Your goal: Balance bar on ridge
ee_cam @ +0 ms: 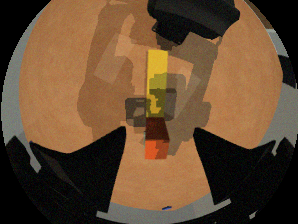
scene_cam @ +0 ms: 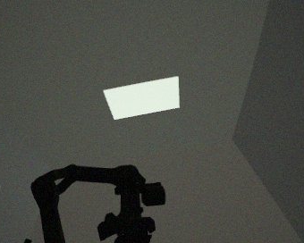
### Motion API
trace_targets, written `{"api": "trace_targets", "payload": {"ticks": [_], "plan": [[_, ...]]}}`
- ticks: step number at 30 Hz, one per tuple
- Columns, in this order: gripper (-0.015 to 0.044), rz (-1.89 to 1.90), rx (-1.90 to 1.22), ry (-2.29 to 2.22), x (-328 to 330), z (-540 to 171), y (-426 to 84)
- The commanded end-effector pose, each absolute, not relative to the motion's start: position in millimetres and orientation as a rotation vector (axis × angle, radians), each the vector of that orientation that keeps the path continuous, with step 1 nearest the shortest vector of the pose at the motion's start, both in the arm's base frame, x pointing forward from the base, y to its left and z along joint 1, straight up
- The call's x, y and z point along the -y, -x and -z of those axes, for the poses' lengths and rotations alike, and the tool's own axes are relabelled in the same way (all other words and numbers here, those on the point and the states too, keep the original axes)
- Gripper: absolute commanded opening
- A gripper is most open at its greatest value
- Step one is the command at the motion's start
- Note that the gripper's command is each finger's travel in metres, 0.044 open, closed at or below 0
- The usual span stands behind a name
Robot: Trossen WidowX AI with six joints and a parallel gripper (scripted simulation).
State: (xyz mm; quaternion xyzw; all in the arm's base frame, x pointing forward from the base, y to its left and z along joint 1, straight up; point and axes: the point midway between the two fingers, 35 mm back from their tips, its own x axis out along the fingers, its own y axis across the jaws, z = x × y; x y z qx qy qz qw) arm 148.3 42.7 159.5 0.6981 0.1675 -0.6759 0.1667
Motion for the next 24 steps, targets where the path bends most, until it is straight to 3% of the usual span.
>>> {"api": "trace_targets", "payload": {"ticks": [1,11,24], "plan": [[0.0315,1.93,-0.48,-1.976,-42.7,-135.0,-148.8],[0.0315,1.936,-0.479,-1.971,-41.4,-73.6,-144.3],[0.0315,1.937,-0.479,-1.97,-41.3,-60.9,-144.0]]}}
